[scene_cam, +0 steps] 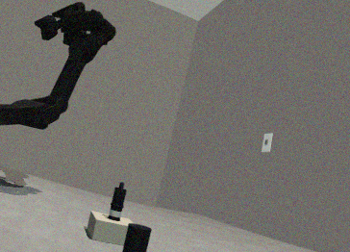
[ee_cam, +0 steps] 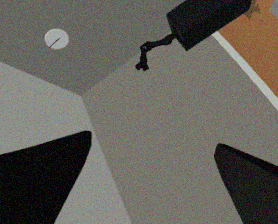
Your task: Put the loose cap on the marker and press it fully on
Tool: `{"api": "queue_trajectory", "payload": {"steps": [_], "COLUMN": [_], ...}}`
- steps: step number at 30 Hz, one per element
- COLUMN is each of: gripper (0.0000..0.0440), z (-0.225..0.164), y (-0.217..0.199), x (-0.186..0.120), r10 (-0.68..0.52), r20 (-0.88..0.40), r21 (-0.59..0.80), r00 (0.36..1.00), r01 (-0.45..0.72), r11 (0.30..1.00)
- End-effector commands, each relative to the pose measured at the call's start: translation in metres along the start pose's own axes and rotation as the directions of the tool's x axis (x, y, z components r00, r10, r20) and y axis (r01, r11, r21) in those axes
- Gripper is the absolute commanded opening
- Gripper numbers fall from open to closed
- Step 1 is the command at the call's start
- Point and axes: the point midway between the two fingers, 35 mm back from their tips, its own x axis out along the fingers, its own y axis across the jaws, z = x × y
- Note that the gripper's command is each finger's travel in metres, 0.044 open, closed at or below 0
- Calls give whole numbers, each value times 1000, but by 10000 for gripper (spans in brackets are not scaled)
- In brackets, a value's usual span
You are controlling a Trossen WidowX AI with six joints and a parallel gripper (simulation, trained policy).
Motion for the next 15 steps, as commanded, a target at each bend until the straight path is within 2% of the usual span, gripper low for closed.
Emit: {"api": "queue_trajectory", "payload": {"steps": [1, 5, 7, 15], "gripper": [375, 276, 241, 258], "z": [-3, -16, -24, -50], "y": [0, 1, 1, -1], "x": [1, 5, 7, 14], "r10": [4, 19, 26, 41], "r20": [-10, -56, -80, -165], "r21": [-3, -22, -30, -64], "r00": [1000, 998, 996, 985], "r01": [-4, -20, -29, -52], "r11": [1000, 1000, 999, 997]}}
